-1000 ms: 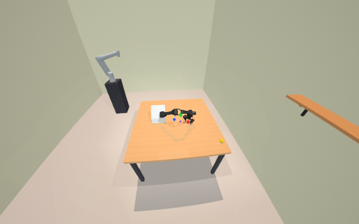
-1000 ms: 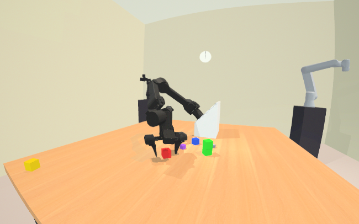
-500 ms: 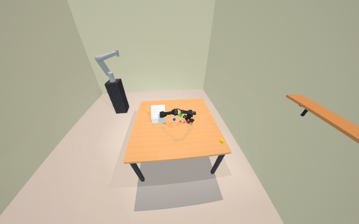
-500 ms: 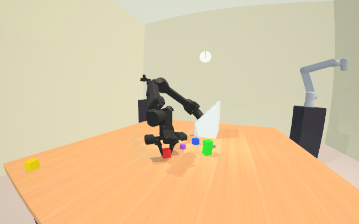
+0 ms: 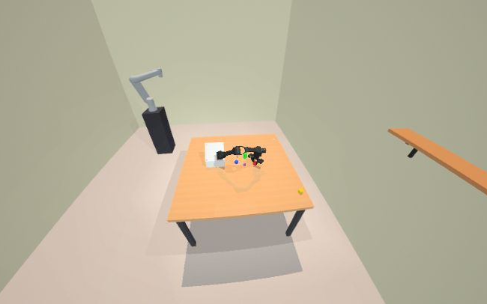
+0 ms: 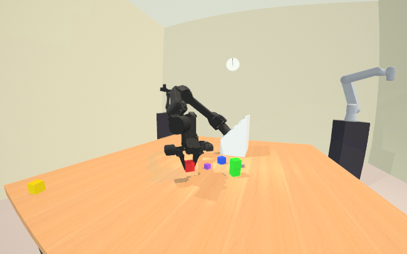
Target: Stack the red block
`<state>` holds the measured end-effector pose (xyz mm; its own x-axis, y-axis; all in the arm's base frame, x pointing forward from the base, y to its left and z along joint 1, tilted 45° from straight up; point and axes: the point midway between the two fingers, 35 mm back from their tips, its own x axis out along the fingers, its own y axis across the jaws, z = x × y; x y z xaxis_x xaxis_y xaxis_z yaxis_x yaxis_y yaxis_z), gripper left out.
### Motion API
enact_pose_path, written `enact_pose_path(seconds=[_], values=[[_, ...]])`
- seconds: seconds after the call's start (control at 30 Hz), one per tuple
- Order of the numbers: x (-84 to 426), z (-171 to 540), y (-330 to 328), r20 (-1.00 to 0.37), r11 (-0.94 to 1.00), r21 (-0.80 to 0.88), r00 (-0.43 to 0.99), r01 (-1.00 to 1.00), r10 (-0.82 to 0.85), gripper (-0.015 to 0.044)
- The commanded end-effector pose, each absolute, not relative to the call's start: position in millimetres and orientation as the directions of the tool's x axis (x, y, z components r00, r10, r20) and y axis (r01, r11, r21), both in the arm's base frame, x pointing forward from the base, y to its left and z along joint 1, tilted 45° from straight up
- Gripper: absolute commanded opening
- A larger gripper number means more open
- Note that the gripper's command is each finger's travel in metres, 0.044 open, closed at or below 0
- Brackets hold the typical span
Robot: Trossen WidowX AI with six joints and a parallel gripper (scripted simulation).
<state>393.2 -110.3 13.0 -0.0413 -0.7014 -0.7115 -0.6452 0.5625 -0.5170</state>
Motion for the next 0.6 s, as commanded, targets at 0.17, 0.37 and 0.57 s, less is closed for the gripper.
enact_pose_path(seconds=[0.17, 0.37, 0.57], values=[[397.6, 50.0, -76.3, -0.712, 0.562, -0.526, -0.032, -0.638, -0.702, 0.0000], [398.6, 72.8, -53.5, -0.713, 0.563, -0.525, -0.032, -0.638, -0.701, 0.0000], [398.8, 73.7, -50.7, -0.712, 0.562, -0.525, -0.032, -0.639, -0.701, 0.0000]])
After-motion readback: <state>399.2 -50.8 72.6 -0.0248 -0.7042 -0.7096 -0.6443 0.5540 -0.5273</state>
